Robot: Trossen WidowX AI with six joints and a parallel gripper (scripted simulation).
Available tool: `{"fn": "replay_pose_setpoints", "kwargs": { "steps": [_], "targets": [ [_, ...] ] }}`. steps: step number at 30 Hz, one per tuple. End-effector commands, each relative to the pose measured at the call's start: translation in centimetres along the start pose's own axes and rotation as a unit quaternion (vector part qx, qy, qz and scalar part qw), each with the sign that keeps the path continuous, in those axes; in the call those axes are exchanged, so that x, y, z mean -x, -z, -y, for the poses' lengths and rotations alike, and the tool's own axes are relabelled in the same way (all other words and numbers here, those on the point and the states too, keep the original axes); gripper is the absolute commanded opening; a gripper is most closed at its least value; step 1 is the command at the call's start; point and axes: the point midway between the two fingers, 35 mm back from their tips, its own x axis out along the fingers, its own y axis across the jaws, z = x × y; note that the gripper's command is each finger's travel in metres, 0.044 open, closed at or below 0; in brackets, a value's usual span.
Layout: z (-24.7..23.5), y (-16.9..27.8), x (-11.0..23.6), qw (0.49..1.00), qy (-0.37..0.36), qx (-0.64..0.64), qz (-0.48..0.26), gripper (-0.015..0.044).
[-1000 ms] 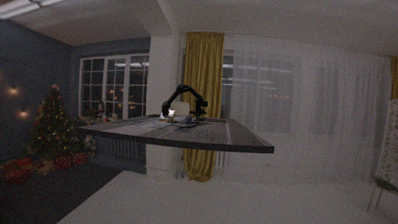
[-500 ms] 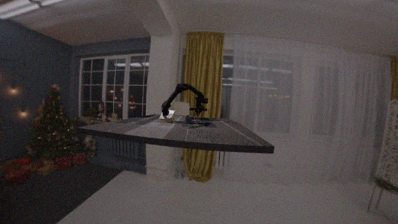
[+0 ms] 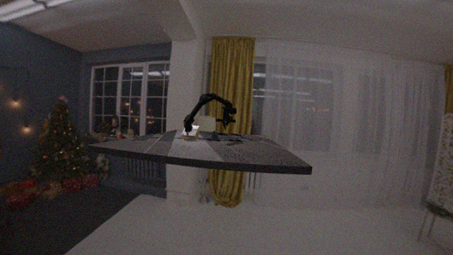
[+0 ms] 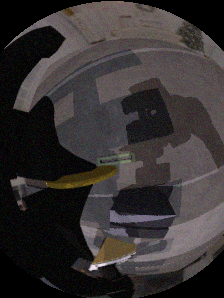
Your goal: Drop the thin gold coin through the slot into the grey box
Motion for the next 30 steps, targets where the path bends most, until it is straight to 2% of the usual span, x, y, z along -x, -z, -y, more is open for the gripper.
{"fn": "replay_pose_setpoints", "kwargs": {
  "steps": [1,9,16,30],
  "targets": [
    [0.0,-0.1,0.7,1.0,-0.003,-0.007,-0.002,0.0],
    [0.4,-0.9,0.9,0.994,-0.002,-0.107,-0.002,0.0],
    [0.6,-1.0,0.9,0.994,-0.002,-0.11,-0.002,0.0],
    [3.8,-2.3,1.2,0.994,-0.001,-0.11,-0.002,0.0]
  ]
}}
